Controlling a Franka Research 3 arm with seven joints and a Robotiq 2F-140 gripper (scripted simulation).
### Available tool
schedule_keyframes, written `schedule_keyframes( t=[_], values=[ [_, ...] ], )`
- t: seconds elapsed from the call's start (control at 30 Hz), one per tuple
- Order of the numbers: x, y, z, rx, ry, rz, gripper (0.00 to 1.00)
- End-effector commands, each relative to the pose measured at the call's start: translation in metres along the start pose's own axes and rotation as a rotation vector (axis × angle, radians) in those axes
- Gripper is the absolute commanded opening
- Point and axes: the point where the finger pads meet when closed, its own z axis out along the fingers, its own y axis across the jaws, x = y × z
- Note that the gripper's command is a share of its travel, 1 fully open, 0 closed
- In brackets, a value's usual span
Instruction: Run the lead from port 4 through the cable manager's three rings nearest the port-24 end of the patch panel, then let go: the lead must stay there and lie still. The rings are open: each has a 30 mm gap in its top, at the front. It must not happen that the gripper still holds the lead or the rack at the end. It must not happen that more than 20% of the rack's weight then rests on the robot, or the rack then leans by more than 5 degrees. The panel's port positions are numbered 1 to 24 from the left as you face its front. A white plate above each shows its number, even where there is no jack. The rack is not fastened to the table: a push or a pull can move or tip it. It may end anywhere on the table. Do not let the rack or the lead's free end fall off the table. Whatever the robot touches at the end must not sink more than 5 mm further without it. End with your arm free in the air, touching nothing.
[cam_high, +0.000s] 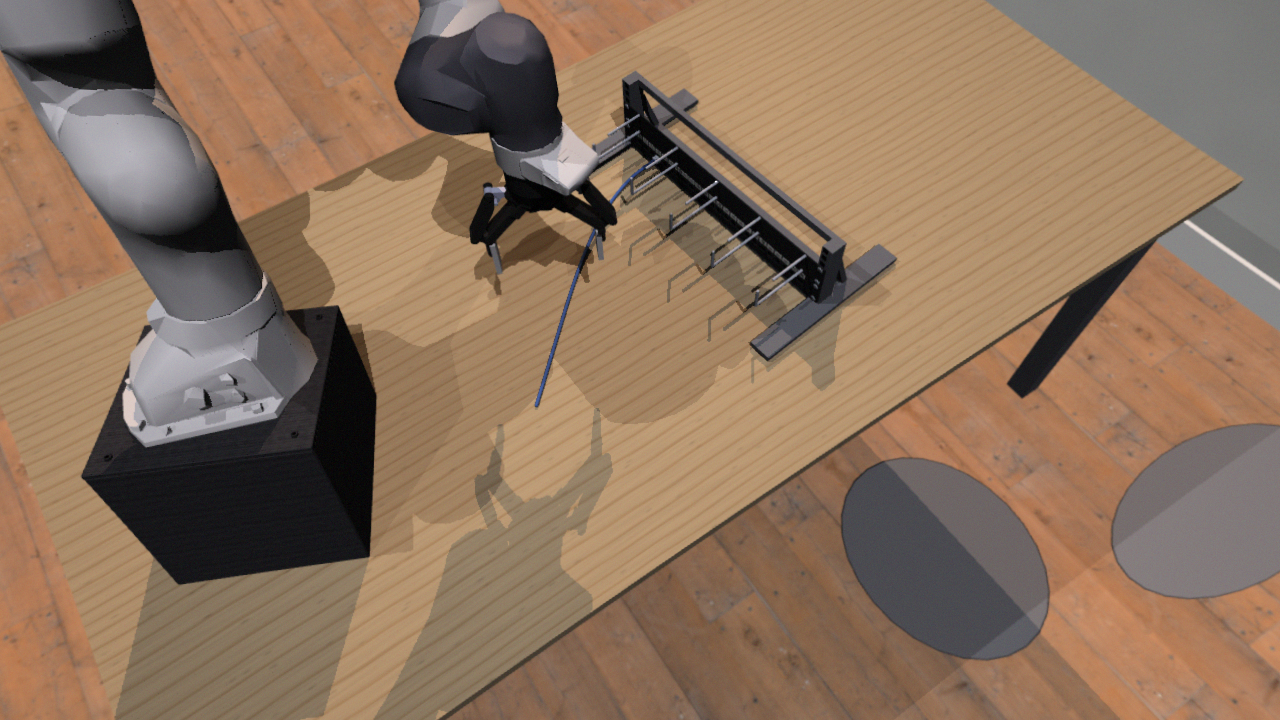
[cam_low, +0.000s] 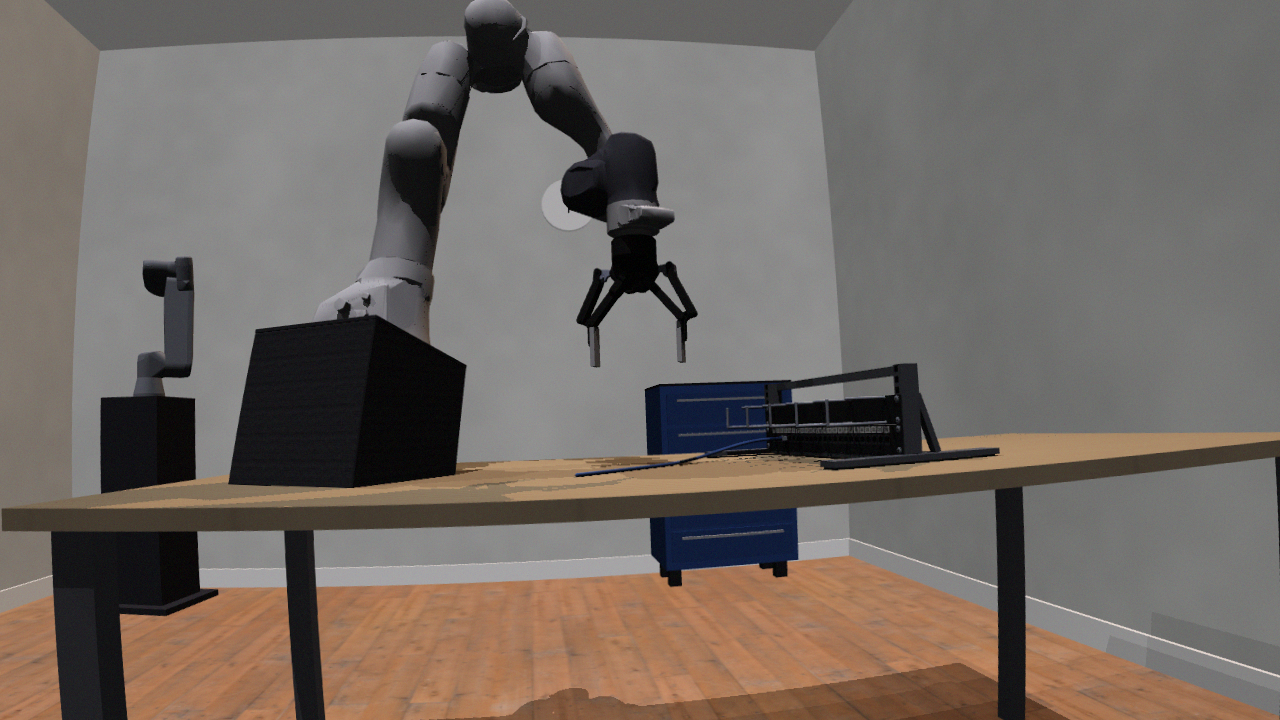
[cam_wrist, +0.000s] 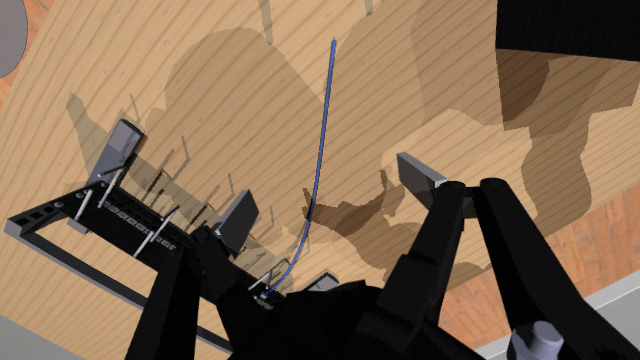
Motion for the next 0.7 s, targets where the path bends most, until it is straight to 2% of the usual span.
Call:
schedule_keyframes(
  t=[0.0, 0.3, 0.33, 0.67],
  values=[
    [0.0000, -0.0016, -0.0010, 0.007, 0.000, -0.025, 1.00],
    [0.0000, -0.0016, -0.0010, 0.007, 0.000, -0.025, 1.00],
    [0.0000, -0.0016, -0.0010, 0.007, 0.000, -0.025, 0.00],
    [0.0000, -0.0016, -0.0010, 0.007, 0.000, -0.025, 0.00]
  ],
)
